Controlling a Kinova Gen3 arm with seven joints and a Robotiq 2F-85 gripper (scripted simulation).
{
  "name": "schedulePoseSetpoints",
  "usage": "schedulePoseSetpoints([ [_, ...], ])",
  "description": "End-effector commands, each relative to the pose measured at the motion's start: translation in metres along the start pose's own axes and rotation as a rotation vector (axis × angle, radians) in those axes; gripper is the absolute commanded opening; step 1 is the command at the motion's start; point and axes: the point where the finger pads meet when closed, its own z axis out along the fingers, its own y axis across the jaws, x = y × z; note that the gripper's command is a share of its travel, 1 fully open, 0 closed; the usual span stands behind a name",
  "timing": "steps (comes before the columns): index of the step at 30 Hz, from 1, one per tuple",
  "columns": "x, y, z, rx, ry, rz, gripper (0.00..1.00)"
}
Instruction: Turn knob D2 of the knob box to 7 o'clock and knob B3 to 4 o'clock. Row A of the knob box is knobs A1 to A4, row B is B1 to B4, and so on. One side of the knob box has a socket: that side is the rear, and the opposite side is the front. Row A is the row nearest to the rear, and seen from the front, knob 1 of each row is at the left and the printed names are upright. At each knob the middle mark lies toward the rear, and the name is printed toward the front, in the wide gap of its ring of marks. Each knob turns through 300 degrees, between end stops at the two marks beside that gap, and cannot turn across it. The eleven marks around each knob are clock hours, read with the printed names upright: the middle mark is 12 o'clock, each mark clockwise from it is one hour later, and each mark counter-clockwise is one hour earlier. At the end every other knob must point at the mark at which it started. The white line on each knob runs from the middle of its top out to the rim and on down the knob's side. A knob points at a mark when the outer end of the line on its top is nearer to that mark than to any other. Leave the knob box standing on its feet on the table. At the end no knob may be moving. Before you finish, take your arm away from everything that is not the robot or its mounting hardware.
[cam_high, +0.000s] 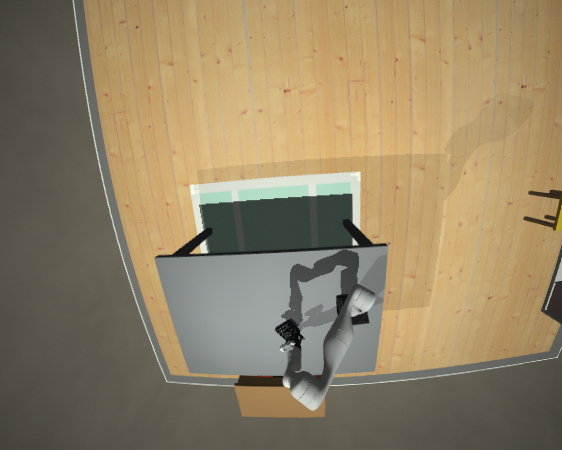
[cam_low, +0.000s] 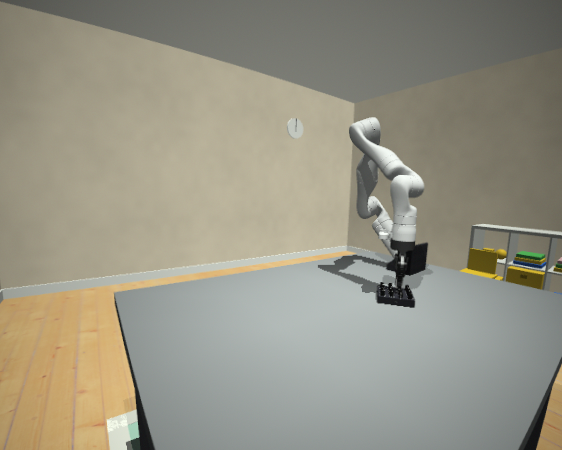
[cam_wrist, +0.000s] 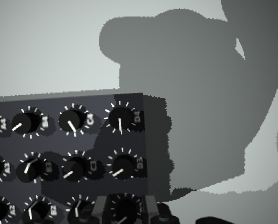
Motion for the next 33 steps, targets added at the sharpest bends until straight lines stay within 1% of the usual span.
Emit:
schedulePoseSetpoints([
  [1, -0.0002, -0.0005, -0.0009, 0.002, -0.001, 0.000, 0.19],
  [5, -0.0002, -0.0005, -0.0009, 0.002, -0.001, 0.000, 0.19],
  [6, -0.0002, -0.0005, -0.0009, 0.002, -0.001, 0.000, 0.08],
  [33, -0.0002, -0.0005, -0.0009, 0.002, -0.001, 0.000, 0.08],
])
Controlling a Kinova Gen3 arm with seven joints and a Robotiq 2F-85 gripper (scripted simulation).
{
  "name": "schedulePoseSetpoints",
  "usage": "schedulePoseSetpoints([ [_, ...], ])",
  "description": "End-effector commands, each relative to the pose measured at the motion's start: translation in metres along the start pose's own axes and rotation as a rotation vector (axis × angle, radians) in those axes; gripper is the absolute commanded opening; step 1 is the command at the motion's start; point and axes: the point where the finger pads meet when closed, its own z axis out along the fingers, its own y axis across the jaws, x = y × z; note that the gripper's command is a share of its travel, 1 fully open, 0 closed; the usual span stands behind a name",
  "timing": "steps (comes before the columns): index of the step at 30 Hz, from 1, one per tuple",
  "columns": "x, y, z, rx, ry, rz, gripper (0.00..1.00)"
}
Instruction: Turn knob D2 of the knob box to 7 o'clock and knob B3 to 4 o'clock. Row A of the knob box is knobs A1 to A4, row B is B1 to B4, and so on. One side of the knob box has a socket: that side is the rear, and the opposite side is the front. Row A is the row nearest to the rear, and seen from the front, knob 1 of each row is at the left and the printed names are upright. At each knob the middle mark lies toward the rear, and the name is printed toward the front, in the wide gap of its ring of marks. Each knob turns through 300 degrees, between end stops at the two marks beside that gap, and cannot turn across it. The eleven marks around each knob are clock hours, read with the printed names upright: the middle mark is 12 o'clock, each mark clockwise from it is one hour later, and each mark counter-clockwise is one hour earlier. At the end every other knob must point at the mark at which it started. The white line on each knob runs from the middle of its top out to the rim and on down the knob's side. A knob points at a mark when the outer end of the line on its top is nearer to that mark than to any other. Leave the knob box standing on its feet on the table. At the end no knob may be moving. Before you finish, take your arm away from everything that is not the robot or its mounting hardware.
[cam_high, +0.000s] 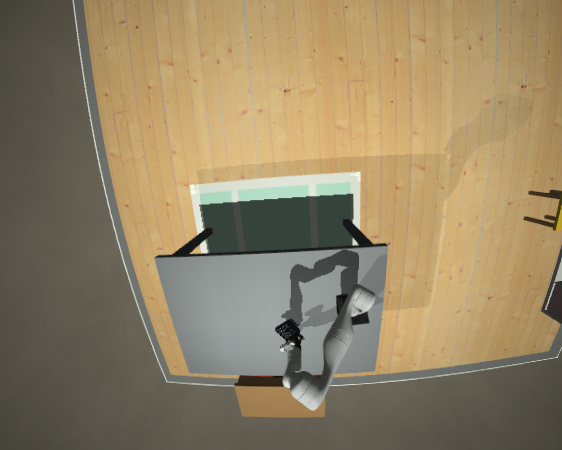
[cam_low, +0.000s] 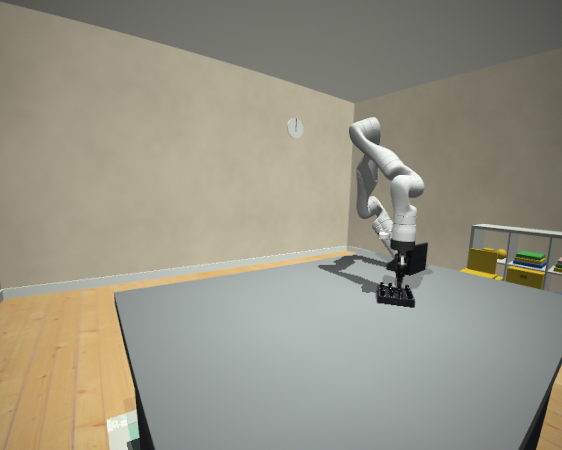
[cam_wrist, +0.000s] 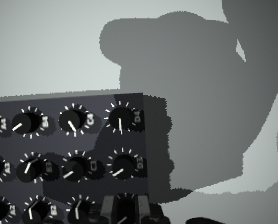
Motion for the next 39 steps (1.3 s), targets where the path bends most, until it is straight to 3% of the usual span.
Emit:
schedulePoseSetpoints([
  [1, -0.0002, -0.0005, -0.0008, 0.002, -0.001, 0.000, 0.08],
  [39, -0.0002, -0.0005, -0.0008, 0.002, 0.000, -0.113, 0.08],
])
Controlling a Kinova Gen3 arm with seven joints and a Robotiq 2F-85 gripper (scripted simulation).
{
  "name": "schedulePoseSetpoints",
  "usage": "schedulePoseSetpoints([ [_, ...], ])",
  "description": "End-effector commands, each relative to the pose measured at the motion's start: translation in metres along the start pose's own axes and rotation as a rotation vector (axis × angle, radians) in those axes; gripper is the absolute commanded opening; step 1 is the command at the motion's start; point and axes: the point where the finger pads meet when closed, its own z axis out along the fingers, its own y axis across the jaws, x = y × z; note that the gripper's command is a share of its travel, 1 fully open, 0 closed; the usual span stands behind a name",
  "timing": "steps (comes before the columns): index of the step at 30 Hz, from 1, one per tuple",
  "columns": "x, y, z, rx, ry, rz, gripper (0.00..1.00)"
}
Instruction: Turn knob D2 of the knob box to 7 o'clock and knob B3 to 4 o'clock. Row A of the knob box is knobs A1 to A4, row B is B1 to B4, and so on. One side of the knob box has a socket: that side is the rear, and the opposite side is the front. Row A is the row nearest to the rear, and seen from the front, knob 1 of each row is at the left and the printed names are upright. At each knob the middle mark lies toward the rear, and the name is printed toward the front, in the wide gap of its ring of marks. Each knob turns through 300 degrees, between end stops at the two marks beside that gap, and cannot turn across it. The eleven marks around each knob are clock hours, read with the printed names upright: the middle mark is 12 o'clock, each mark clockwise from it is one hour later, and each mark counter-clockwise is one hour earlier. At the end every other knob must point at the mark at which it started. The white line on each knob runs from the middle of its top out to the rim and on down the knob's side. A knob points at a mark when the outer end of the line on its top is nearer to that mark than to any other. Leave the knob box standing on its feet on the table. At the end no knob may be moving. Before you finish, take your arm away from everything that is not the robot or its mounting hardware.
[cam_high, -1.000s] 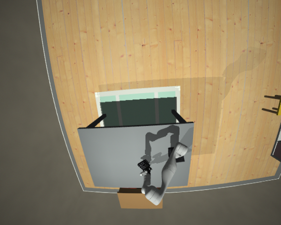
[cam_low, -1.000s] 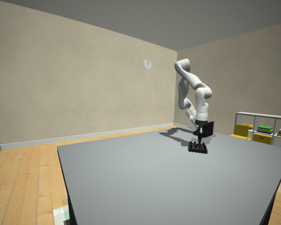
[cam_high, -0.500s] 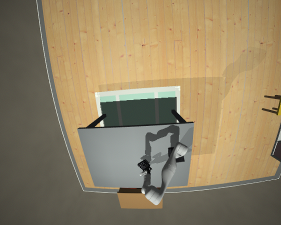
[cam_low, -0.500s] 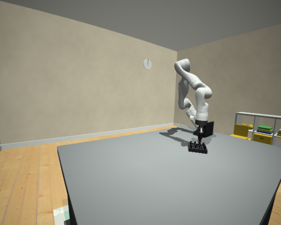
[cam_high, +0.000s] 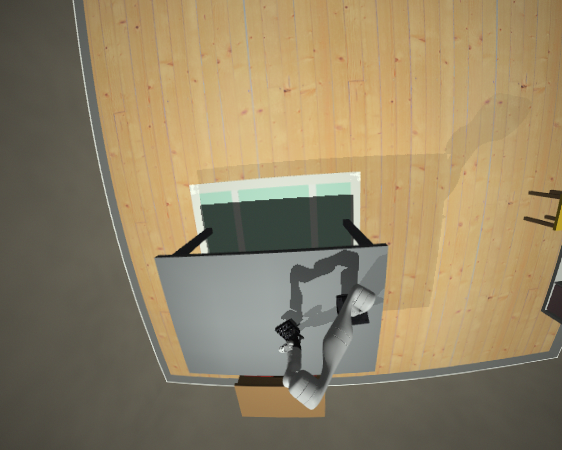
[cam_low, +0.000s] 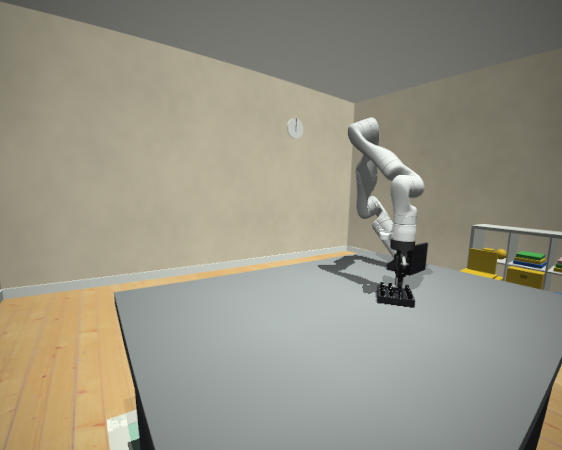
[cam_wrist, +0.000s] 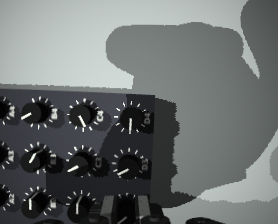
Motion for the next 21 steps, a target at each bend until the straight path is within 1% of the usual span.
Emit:
schedulePoseSetpoints([
  [1, -0.0002, -0.0005, -0.0007, 0.001, -0.002, -0.017, 0.08],
  [13, -0.0001, -0.0005, -0.0007, 0.001, -0.002, -0.163, 0.08],
  [15, -0.0001, -0.0005, -0.0007, 0.001, -0.002, -0.163, 0.08],
  [21, -0.0001, -0.0005, -0.0007, 0.002, -0.002, -0.255, 0.08],
])
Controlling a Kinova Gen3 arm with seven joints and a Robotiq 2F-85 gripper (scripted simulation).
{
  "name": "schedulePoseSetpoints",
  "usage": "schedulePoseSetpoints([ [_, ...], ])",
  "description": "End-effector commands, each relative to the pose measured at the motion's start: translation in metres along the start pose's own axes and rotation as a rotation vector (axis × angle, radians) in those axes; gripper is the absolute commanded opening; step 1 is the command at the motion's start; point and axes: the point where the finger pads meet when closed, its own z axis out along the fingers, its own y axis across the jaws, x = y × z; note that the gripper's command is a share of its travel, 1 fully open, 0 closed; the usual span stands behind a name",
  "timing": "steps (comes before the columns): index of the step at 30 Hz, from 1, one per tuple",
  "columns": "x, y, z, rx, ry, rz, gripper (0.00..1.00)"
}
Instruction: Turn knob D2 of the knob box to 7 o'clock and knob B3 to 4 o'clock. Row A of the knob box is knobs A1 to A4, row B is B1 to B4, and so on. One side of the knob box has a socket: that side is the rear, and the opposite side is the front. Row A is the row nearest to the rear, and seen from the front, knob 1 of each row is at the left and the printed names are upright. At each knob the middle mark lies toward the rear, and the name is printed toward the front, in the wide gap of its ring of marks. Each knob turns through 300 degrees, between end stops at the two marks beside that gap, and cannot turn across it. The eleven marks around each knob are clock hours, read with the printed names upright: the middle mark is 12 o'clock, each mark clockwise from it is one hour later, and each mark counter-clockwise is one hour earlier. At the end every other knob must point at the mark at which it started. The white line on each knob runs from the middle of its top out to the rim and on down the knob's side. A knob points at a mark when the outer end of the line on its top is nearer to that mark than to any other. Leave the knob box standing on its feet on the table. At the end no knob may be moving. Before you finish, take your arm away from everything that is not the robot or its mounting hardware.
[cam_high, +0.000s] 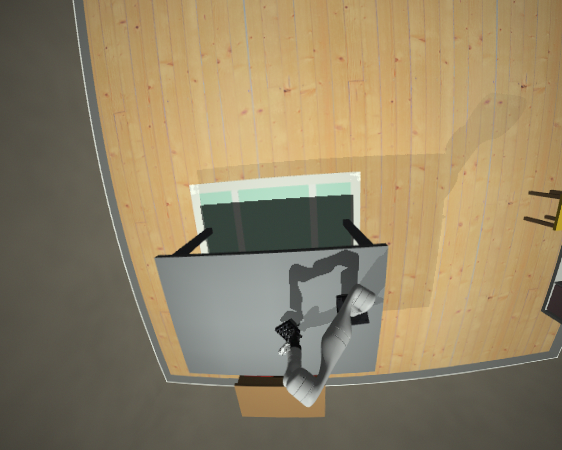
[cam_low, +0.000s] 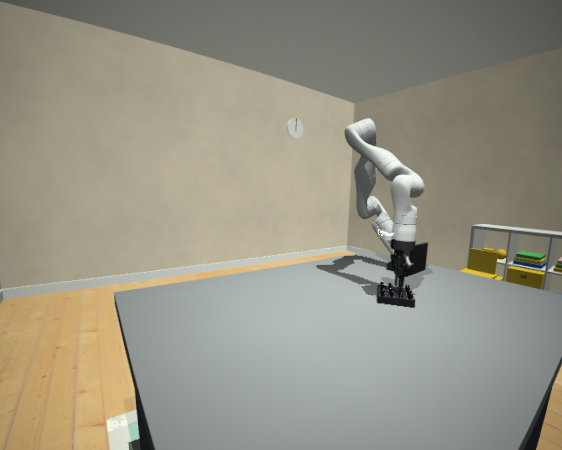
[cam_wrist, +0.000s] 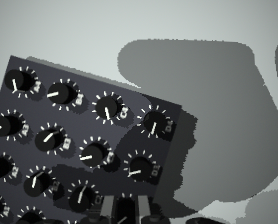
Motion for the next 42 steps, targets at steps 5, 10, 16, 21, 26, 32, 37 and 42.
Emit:
schedulePoseSetpoints([
  [5, 0.0003, -0.0001, 0.0000, 0.000, -0.004, -0.100, 0.08],
  [10, 0.0003, -0.0001, 0.0000, 0.000, -0.004, -0.173, 0.08],
  [16, 0.0003, -0.0001, 0.0000, 0.000, -0.004, -0.269, 0.08],
  [21, 0.0003, -0.0001, 0.0000, 0.001, -0.004, -0.368, 0.08],
  [26, 0.0003, -0.0001, 0.0000, 0.001, -0.004, -0.469, 0.08],
  [32, 0.0003, -0.0001, 0.0000, 0.001, -0.004, -0.550, 0.08],
  [37, 0.0003, -0.0001, 0.0000, 0.001, -0.004, -0.650, 0.08],
  [42, 0.0003, -0.0001, 0.0000, 0.001, -0.004, -0.747, 0.08],
])
